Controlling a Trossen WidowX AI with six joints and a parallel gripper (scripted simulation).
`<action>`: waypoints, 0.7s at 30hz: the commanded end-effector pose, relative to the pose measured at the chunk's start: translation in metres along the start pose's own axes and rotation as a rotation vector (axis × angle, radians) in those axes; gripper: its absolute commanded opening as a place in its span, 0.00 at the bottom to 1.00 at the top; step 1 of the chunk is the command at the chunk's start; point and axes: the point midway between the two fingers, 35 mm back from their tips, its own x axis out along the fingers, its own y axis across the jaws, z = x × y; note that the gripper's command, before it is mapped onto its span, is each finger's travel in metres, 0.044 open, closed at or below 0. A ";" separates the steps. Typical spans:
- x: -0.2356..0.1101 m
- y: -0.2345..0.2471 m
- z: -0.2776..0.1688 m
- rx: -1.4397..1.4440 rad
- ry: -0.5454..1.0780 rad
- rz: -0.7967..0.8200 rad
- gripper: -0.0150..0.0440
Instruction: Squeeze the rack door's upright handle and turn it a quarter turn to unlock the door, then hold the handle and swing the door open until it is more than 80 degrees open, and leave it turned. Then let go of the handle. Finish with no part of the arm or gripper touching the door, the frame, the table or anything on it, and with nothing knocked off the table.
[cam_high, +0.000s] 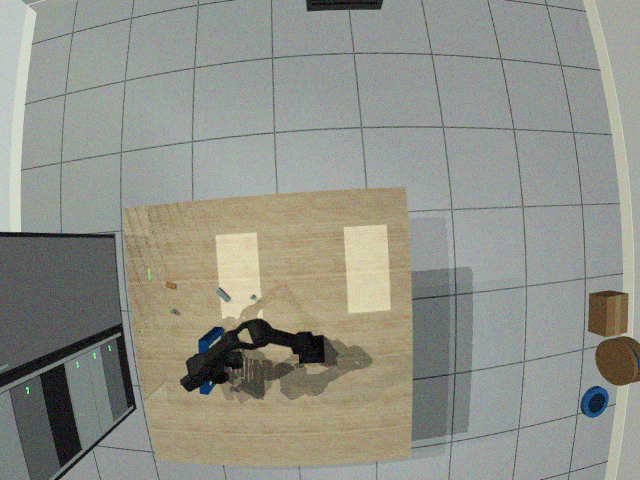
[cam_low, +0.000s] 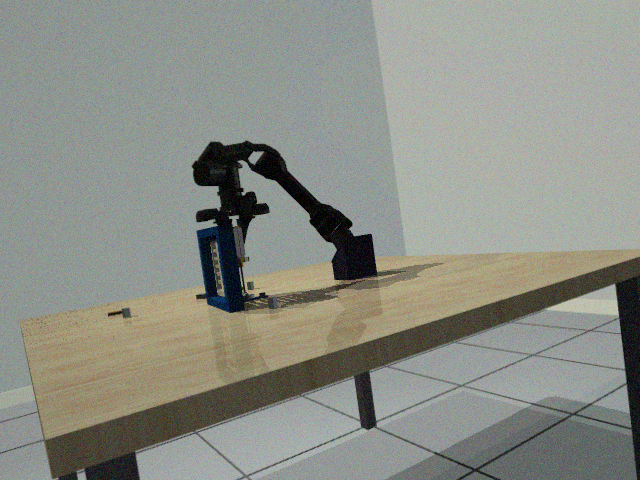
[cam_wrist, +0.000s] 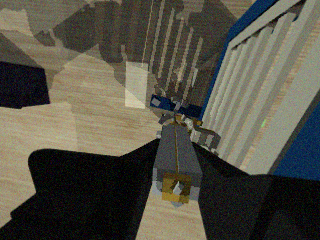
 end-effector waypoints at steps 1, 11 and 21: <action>0.000 0.000 0.000 -0.002 0.002 0.000 0.40; 0.000 0.000 0.000 -0.002 0.002 0.000 0.30; 0.000 0.005 0.003 0.143 0.001 0.000 0.30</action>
